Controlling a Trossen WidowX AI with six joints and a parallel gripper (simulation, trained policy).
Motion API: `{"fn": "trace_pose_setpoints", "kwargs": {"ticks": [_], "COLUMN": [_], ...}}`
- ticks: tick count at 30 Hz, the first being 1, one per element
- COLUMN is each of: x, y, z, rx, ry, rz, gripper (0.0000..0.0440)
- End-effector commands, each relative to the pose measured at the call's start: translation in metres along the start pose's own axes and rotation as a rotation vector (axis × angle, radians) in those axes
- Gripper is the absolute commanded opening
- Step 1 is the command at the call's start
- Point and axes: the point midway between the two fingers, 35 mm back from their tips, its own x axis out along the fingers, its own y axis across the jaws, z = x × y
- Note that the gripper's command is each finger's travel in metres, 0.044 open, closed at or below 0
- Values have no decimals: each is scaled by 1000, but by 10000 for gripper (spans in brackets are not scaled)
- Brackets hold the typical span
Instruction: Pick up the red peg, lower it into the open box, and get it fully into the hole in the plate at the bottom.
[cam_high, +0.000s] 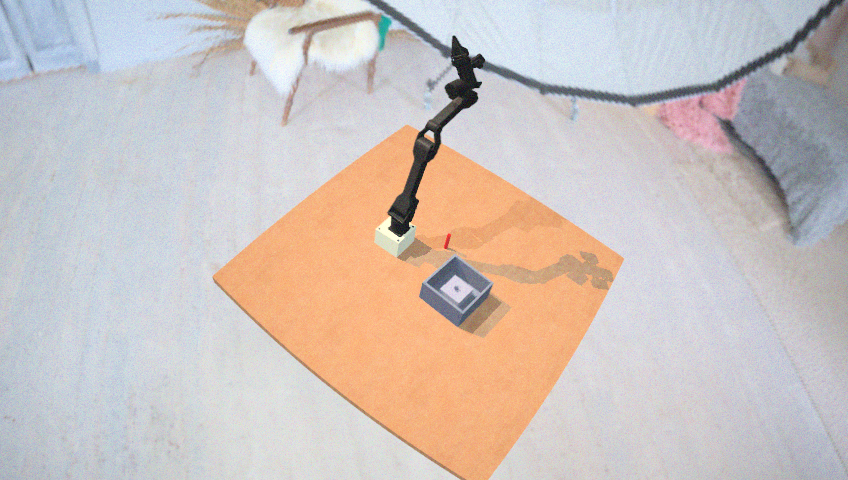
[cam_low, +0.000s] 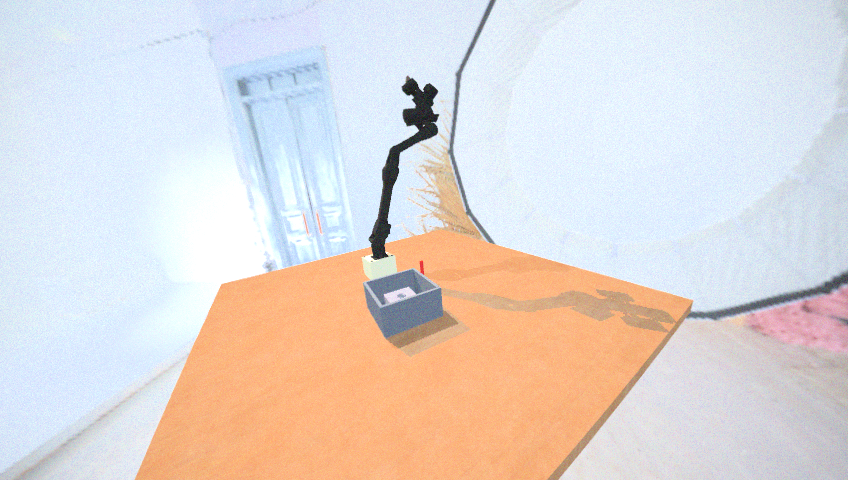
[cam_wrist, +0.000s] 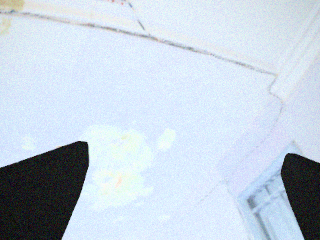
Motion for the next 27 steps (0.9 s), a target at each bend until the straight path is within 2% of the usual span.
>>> {"fn": "trace_pose_setpoints", "kwargs": {"ticks": [1, 2, 13, 27], "x": [-2, -4, -41, -117], "y": [2, 3, 2, 15], "z": [7, 14, 87, 163], "rx": [-20, -41, -236, -455], "ry": [-27, -54, -328, -654], "rz": [-8, -18, -216, -515], "gripper": [421, 440, 440, 440]}}
